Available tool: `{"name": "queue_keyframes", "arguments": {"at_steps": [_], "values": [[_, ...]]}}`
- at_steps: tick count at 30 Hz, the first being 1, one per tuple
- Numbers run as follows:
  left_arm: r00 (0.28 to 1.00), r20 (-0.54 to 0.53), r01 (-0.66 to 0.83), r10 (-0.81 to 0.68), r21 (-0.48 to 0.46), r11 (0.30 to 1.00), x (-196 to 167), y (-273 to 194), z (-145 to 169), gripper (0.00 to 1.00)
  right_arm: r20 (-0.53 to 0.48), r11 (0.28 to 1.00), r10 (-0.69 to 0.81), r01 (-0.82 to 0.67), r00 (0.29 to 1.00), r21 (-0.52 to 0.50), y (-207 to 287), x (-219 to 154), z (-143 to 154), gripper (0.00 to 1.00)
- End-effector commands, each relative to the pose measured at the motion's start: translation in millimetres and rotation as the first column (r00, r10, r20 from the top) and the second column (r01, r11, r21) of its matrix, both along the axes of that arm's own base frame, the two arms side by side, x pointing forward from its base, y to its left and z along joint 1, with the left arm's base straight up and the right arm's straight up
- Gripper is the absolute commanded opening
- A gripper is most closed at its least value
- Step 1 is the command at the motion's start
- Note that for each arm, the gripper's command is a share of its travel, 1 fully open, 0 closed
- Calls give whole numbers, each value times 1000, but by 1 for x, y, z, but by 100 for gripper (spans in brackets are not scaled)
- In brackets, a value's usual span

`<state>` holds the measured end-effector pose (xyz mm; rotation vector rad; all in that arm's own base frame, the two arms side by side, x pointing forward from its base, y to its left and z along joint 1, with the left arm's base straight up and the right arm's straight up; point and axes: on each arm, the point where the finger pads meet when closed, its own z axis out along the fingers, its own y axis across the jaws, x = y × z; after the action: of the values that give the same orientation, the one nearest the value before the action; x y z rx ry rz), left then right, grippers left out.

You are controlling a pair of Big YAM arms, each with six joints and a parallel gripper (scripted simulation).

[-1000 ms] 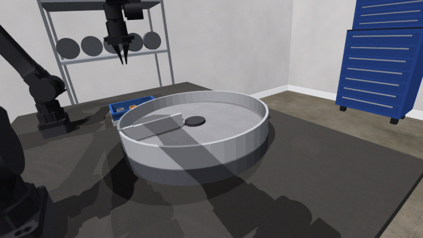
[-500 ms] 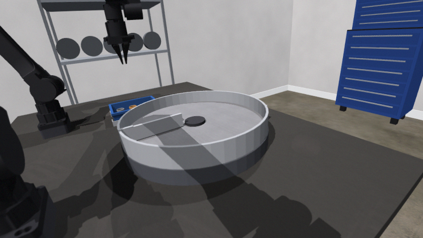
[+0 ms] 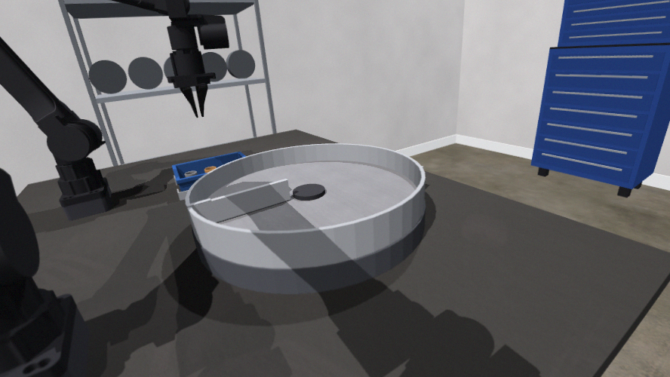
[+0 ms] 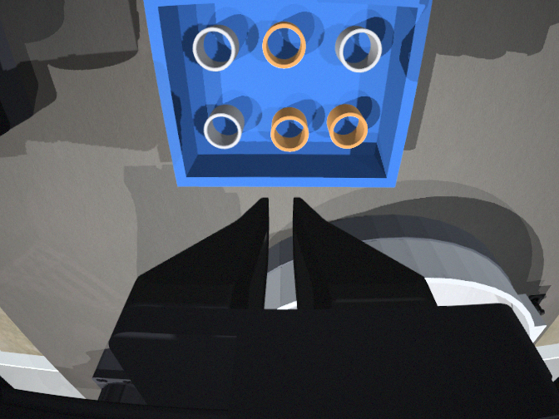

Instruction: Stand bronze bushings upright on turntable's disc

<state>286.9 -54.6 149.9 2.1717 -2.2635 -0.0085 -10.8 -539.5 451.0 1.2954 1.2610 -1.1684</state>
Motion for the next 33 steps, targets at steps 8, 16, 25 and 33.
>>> {"name": "queue_keyframes", "arguments": {"at_steps": [8, 16, 25, 33], "values": [[1000, 6, 1, -1, -1, 1000, 5, 0, -48, 11, -12, 996, -6, 5, 1000, -93, -5, -2, 50, 100], [1000, 27, 1, -1, -5, 1000, 11, 0, -58, 11, -12, 996, -6, 5, 1000, -93, -5, -2, 50, 100], [1000, 15, 1, -1, -2, 1000, 8, 0, -64, 11, -12, 996, -6, 5, 1000, -93, -5, -2, 50, 100], [1000, 17, 1, -1, -3, 1000, 9, 0, -63, 11, -12, 996, -6, 5, 1000, -93, -5, -2, 50, 100]]}}
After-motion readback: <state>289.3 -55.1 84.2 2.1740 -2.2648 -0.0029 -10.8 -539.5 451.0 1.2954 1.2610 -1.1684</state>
